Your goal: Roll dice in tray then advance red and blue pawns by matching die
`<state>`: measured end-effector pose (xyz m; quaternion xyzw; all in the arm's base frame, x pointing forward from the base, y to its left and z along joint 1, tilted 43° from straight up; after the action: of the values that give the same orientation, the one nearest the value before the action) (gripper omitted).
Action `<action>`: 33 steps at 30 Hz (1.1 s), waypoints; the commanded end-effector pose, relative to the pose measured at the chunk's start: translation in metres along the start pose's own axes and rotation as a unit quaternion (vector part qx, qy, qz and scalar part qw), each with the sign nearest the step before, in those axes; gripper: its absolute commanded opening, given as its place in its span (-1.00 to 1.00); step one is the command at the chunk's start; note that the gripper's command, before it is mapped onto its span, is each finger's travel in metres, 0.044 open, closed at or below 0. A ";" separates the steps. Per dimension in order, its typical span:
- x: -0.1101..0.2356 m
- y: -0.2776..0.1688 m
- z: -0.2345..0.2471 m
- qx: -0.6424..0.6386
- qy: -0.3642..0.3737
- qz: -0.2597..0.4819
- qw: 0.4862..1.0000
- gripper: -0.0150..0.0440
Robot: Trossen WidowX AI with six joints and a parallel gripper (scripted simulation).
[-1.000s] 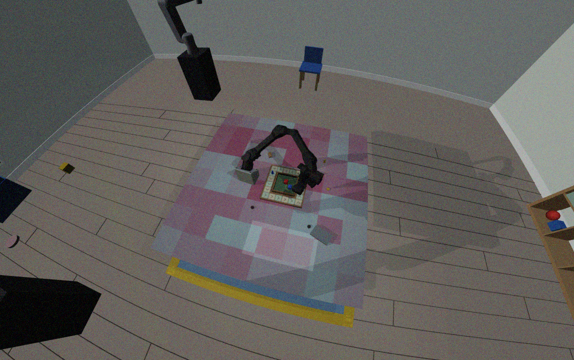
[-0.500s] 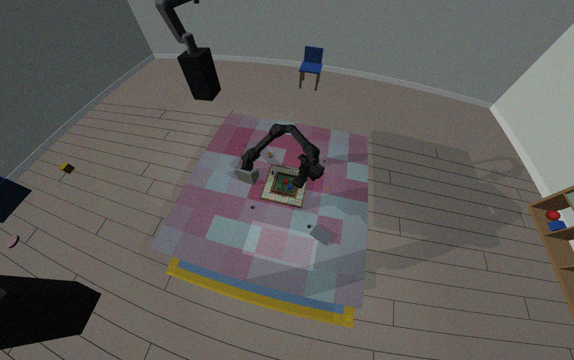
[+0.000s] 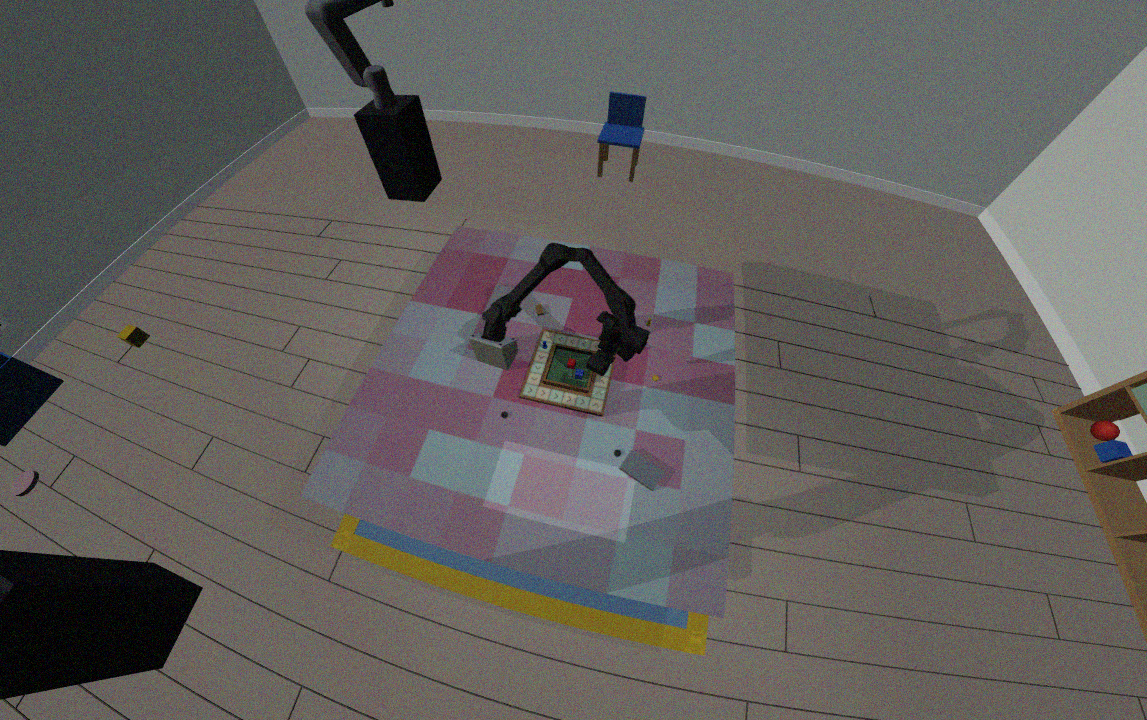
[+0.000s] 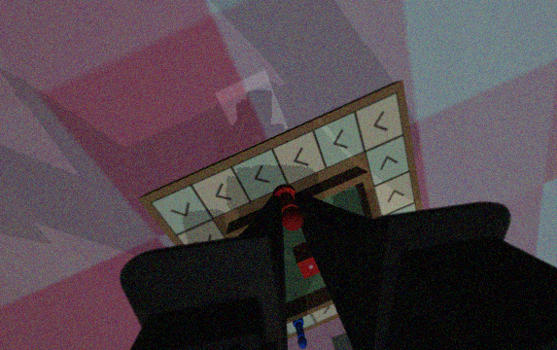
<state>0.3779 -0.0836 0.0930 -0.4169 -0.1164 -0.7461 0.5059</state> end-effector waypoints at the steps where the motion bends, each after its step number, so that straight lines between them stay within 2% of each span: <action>1: -0.018 -0.010 0.009 -0.002 0.004 0.003 1.000 -0.49; 8: -0.030 -0.013 0.011 -0.002 0.004 0.003 1.000 -0.49; 15: -0.058 -0.013 0.012 -0.002 0.005 0.004 1.000 -0.49; 32: -0.076 -0.013 0.012 -0.002 0.005 0.004 1.000 -0.49; 33: -0.070 -0.012 0.013 0.001 0.004 0.000 1.000 -0.40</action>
<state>0.3841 -0.0233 0.0515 -0.4134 -0.1149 -0.7472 0.5076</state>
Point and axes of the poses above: the point midway between the two fingers, 35 mm back from their tips, its own x axis back along the fingers, its own z axis across the jaws, y = z × x, the point moved 5 cm from there along x, back along the fingers, and after that the axes turned 12 degrees about -x, right-handed, at the moved point
